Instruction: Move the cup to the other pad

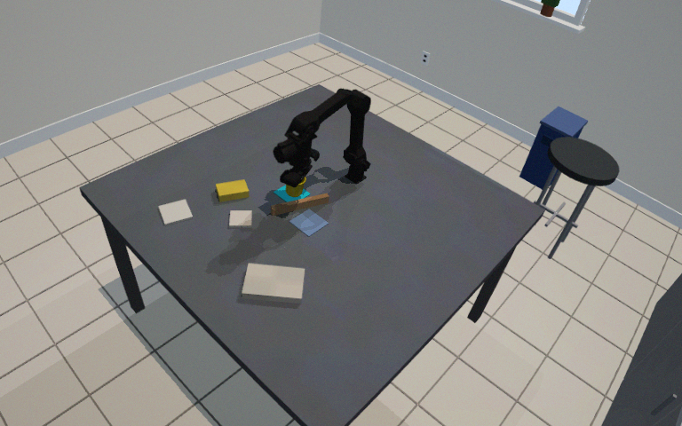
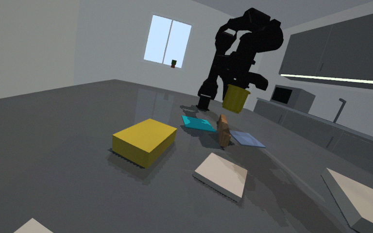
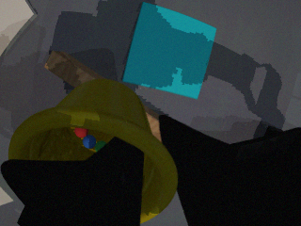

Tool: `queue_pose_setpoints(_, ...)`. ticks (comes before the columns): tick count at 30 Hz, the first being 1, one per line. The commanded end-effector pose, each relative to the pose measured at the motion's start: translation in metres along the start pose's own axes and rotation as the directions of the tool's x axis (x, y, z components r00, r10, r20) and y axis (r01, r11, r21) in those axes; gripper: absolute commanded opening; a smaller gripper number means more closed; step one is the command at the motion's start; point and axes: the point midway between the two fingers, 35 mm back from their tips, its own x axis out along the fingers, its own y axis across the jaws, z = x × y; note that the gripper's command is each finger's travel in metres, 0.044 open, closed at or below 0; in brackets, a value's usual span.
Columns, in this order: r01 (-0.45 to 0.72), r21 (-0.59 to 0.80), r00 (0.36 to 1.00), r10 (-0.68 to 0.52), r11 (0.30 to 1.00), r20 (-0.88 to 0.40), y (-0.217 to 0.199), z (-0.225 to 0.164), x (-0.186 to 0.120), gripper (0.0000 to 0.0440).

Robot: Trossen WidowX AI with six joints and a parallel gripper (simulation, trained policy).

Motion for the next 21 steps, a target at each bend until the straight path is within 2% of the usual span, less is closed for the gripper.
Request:
queue_pose_setpoints(1,-0.016,0.029,1.000,0.016,0.999,0.004,-0.005,0.010,0.002,0.0000)
queue_pose_setpoints(21,-0.071,0.153,0.997,0.065,0.986,0.044,-0.029,0.043,0.025,0.0000)
